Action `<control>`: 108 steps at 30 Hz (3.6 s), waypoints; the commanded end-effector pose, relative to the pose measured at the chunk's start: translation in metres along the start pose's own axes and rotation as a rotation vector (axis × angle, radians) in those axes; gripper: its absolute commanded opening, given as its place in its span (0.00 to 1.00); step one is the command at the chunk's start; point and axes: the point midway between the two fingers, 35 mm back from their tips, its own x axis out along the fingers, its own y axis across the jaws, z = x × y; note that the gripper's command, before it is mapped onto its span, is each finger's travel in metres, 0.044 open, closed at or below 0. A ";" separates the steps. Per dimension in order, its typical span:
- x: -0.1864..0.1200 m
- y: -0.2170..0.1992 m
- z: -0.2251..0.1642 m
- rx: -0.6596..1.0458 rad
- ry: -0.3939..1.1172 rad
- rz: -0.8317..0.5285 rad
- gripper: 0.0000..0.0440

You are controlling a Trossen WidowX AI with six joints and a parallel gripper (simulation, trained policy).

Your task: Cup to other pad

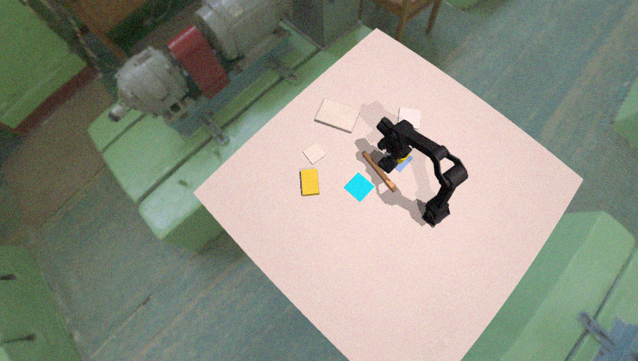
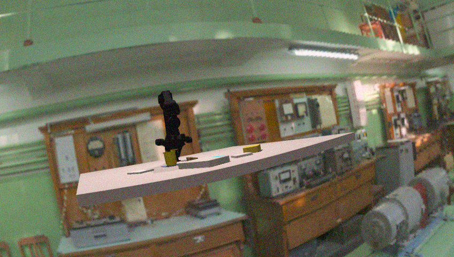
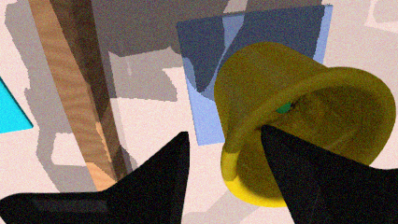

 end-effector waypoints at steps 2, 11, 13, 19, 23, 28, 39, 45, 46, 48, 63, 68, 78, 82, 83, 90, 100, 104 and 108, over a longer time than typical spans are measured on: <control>0.017 0.001 -0.002 -0.073 0.019 0.013 0.39; 0.022 -0.002 -0.002 -0.189 0.022 0.006 0.00; 0.019 -0.002 -0.001 -0.209 0.016 0.006 0.00; 0.008 -0.002 0.001 -0.270 -0.004 0.000 0.00; -0.003 -0.002 0.002 -0.303 -0.025 -0.003 0.00; -0.017 0.002 0.005 -0.331 -0.050 -0.002 0.00; -0.045 0.016 0.016 -0.372 -0.109 -0.006 0.01; -0.057 0.028 0.024 -0.396 -0.142 -0.014 0.00; -0.059 0.030 0.026 -0.400 -0.148 -0.015 0.00; -0.062 0.035 0.029 -0.407 -0.159 -0.018 0.00; -0.077 0.082 0.045 -0.463 -0.240 -0.030 0.00; -0.079 0.100 0.048 -0.480 -0.262 -0.029 0.00; -0.079 0.137 0.049 -0.513 -0.295 -0.021 0.00; -0.077 0.152 0.048 -0.525 -0.305 -0.017 0.00; -0.077 0.156 0.047 -0.528 -0.307 -0.016 0.00; -0.070 0.183 0.043 -0.546 -0.317 -0.008 0.00; -0.048 0.210 0.035 -0.548 -0.317 -0.008 0.00; -0.036 0.215 0.032 -0.540 -0.312 -0.011 0.00; -0.024 0.217 0.027 -0.529 -0.304 -0.014 0.01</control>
